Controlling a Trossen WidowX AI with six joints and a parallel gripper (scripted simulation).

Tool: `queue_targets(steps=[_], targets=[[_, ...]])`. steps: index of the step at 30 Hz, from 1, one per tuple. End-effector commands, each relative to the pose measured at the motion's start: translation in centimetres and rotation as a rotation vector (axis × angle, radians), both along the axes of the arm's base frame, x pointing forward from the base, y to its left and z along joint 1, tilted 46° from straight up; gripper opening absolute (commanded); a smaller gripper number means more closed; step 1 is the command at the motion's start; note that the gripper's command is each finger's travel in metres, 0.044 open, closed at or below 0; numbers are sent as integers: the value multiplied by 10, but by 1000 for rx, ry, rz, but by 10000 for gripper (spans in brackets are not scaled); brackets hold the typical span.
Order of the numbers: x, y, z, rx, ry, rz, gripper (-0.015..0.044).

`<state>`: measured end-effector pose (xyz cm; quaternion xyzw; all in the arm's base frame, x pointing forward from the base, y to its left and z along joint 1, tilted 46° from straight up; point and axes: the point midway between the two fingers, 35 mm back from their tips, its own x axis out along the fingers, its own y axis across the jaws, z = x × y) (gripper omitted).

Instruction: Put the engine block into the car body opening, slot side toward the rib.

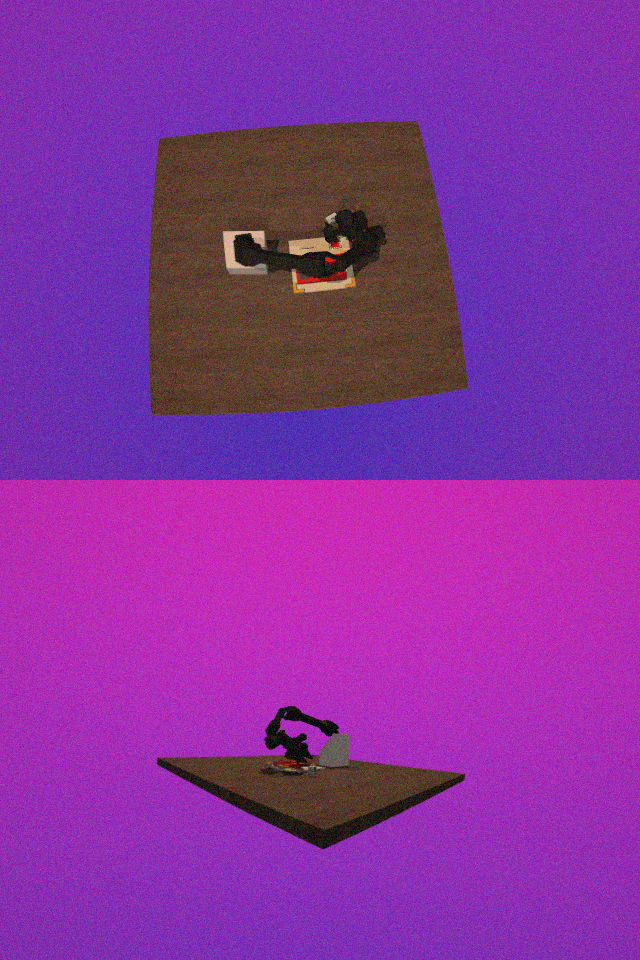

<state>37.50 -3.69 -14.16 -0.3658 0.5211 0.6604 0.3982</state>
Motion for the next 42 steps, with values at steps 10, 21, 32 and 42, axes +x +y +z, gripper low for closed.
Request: queue_targets(steps=[10, 21, 32, 42], targets=[[-5, 8, -3, -298, 42, -315, 440], [-7, 14, -4, -540, 23, -594, 440], [-9, 19, -4, -762, -45, -883, 440], [-10, 25, -3, -935, -145, -1158, 440]])
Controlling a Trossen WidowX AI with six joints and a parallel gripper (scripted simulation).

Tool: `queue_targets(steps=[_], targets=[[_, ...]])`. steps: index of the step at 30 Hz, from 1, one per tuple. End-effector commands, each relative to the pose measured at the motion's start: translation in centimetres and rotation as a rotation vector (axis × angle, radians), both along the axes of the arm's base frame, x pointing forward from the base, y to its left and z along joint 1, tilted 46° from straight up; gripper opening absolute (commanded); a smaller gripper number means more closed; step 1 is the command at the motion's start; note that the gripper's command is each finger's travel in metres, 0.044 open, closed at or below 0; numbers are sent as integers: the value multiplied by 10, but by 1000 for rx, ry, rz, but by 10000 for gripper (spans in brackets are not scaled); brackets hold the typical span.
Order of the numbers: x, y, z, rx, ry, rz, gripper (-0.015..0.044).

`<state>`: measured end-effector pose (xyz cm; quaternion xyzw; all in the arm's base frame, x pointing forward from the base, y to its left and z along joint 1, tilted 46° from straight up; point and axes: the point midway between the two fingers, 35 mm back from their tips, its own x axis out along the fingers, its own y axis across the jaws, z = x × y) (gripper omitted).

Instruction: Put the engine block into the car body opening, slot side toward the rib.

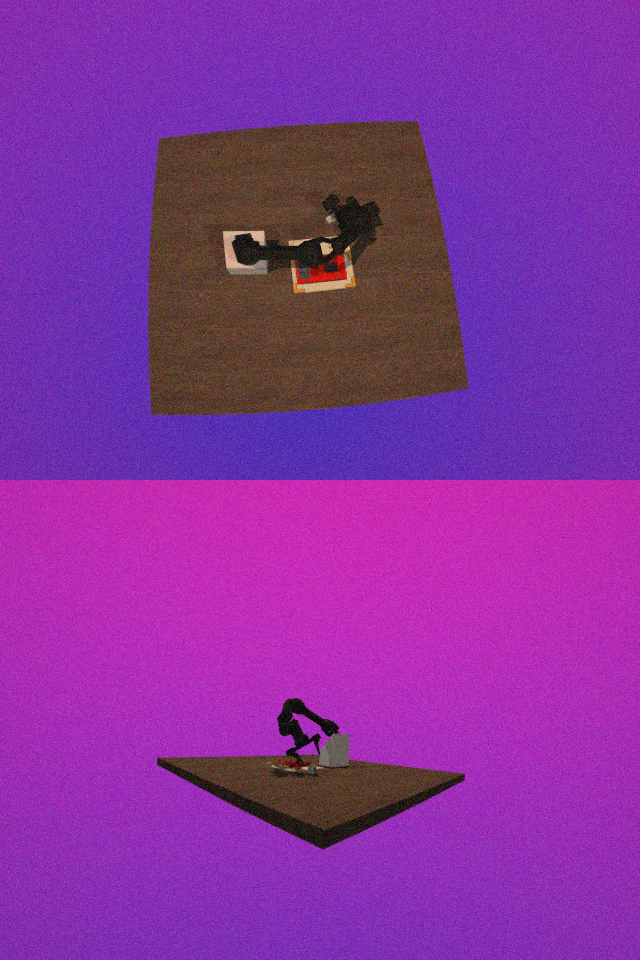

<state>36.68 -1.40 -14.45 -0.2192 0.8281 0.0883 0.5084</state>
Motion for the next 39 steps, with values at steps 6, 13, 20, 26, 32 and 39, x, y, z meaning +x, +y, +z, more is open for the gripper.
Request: queue_targets(steps=[6, 13, 20, 26, 32, 39], targets=[[-2, 5, 1, -205, -120, -224, 440], [-2, 9, 3, -339, -230, -387, 440], [-2, 13, 5, -461, -356, -549, 440], [-1, 16, 8, -553, -477, -688, 440], [-1, 20, 10, -632, -607, -828, 440], [0, 25, 14, -704, -769, -993, 440]])
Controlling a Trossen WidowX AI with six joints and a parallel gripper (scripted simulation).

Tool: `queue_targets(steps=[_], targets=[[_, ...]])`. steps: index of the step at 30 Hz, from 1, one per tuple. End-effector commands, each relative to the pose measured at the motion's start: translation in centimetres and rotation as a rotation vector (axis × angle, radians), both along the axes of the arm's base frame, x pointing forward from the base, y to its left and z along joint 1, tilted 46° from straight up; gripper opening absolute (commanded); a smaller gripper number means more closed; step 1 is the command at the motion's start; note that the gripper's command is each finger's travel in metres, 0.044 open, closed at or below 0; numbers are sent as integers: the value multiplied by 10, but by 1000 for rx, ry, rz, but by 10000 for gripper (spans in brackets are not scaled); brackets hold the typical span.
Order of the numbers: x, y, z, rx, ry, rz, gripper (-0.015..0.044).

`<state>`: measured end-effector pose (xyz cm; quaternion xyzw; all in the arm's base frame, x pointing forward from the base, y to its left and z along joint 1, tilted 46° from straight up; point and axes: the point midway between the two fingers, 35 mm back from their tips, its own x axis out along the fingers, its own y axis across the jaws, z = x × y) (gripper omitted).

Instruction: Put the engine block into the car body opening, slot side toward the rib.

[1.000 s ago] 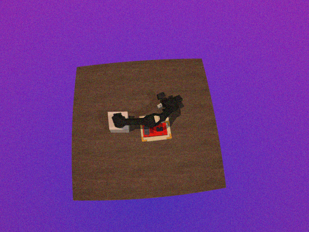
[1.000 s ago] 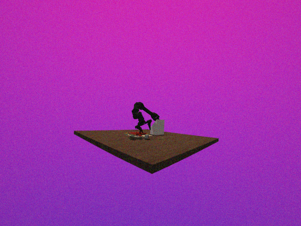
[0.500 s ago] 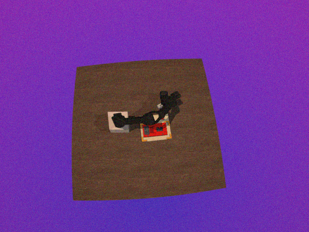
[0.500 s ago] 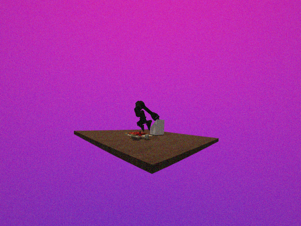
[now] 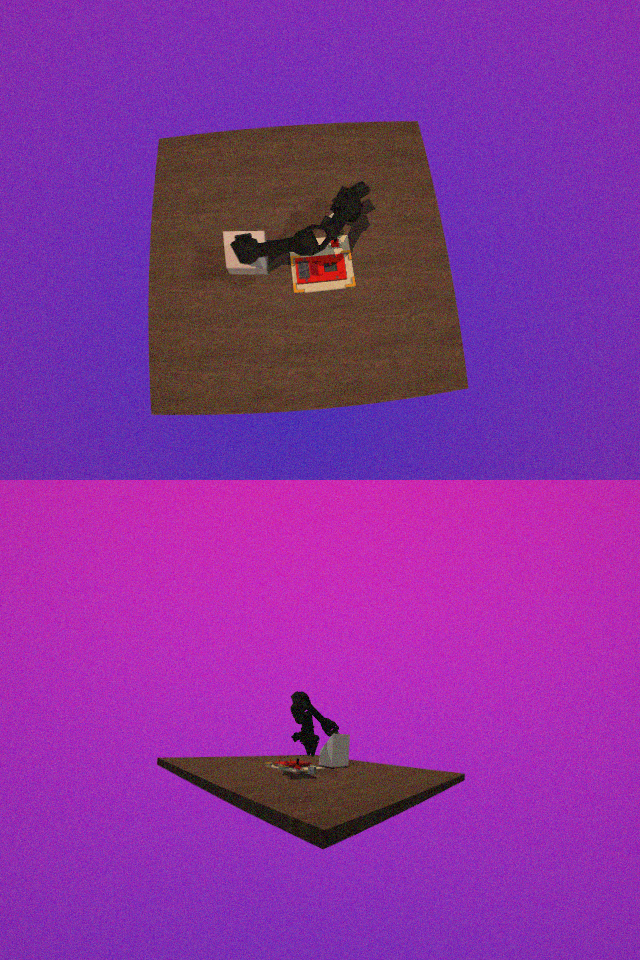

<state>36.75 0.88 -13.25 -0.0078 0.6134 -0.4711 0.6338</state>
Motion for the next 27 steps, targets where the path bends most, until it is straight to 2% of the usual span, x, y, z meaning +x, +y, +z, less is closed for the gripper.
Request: queue_targets(steps=[1, 13, 27], targets=[[-1, 3, 2, -68, -114, -88, 440], [0, 11, 8, -187, -392, -281, 440], [-7, 14, -8, -187, -396, -284, 440]])
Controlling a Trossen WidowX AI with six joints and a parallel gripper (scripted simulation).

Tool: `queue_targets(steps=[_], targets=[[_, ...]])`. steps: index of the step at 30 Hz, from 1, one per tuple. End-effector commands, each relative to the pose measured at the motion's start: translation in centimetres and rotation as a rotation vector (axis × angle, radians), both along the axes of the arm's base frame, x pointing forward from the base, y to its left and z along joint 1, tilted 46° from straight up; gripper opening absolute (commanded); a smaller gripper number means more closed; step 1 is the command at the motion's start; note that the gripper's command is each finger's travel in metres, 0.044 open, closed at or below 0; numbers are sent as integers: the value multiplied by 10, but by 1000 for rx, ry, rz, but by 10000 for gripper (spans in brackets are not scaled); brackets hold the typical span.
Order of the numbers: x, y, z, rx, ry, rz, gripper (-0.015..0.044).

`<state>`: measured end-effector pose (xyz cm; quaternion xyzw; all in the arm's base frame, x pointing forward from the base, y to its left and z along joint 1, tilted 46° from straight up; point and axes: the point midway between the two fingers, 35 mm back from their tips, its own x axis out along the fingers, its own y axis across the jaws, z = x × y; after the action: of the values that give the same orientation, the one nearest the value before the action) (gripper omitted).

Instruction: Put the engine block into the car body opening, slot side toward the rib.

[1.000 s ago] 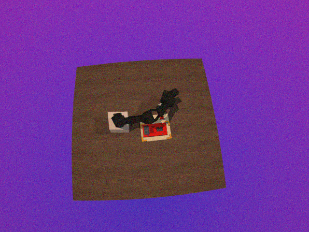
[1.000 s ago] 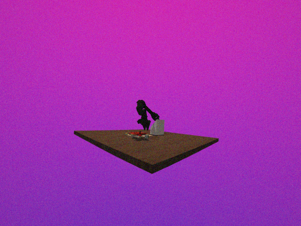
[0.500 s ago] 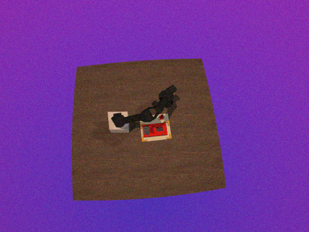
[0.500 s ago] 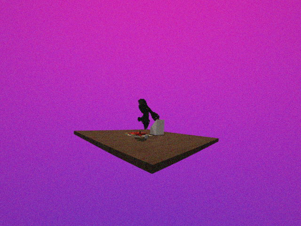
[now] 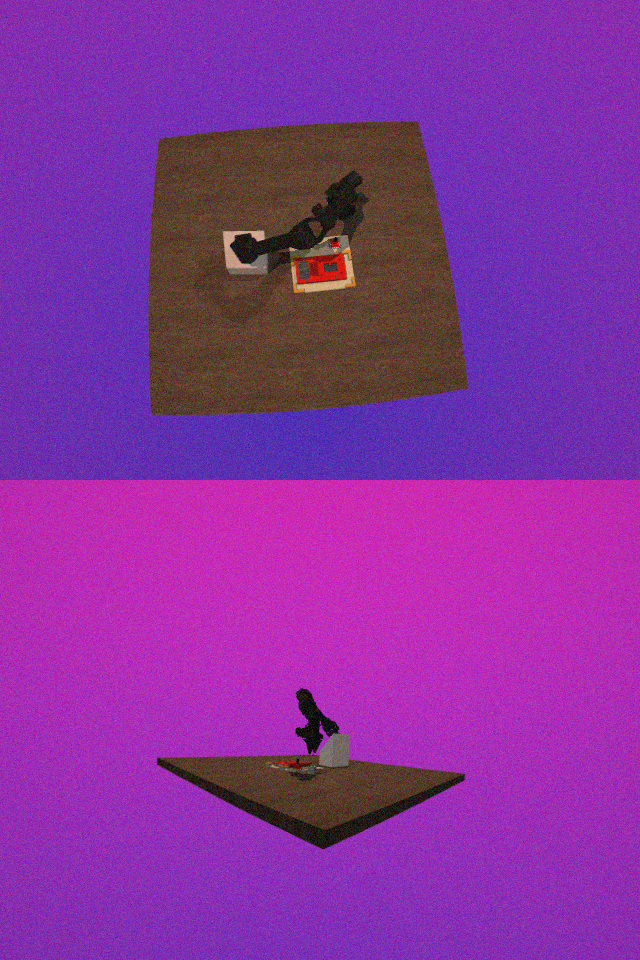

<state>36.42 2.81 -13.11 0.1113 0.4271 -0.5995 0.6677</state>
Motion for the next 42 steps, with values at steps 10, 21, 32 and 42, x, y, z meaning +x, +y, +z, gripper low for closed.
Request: queue_targets(steps=[10, 21, 32, 42], targets=[[-7, -29, -33, -4, 0, -7, 440], [-8, -37, -41, -4, 0, -7, 440], [-9, -50, -53, -5, 0, -7, 440], [-11, -59, -61, -6, 0, -7, 414]])
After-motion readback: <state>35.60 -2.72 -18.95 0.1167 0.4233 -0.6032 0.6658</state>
